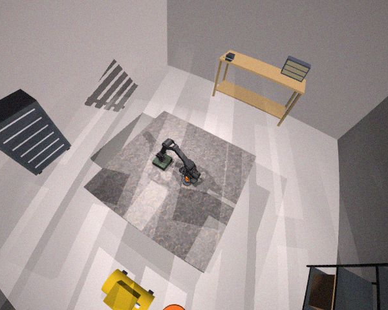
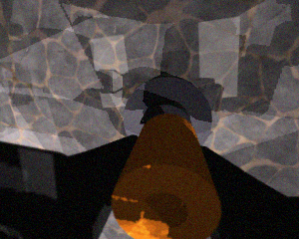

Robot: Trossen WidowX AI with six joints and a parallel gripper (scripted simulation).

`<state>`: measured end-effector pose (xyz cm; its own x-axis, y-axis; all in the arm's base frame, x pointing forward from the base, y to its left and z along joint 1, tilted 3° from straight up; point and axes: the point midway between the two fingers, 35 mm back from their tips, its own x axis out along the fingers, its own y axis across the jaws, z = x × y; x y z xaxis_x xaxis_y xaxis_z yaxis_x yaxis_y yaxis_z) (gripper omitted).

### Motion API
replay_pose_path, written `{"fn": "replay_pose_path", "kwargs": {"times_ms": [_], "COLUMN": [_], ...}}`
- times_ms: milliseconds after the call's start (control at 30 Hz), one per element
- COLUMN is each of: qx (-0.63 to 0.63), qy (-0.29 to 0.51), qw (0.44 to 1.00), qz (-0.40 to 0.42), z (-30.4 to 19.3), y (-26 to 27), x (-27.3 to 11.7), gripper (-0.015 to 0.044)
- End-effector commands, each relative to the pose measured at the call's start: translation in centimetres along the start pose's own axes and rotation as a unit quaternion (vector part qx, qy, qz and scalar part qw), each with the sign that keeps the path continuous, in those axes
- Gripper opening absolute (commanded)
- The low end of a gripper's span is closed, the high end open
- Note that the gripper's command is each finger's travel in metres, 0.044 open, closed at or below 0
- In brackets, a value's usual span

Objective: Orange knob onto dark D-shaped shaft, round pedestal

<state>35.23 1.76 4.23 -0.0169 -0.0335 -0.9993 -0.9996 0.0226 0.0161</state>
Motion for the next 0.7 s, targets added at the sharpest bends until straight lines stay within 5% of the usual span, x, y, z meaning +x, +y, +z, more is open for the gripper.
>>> {"fn": "replay_pose_path", "kwargs": {"times_ms": [0, 667], "qx": [-0.002, -0.107], "qy": [0.001, 0.001], "qw": [1.0, 0.994], "qz": [-0.001, -0.001], "z": [-0.05, -0.08], "y": [-0.03, 0.7], "x": [0.03, -0.38], "gripper": [0.0, 0.0]}}
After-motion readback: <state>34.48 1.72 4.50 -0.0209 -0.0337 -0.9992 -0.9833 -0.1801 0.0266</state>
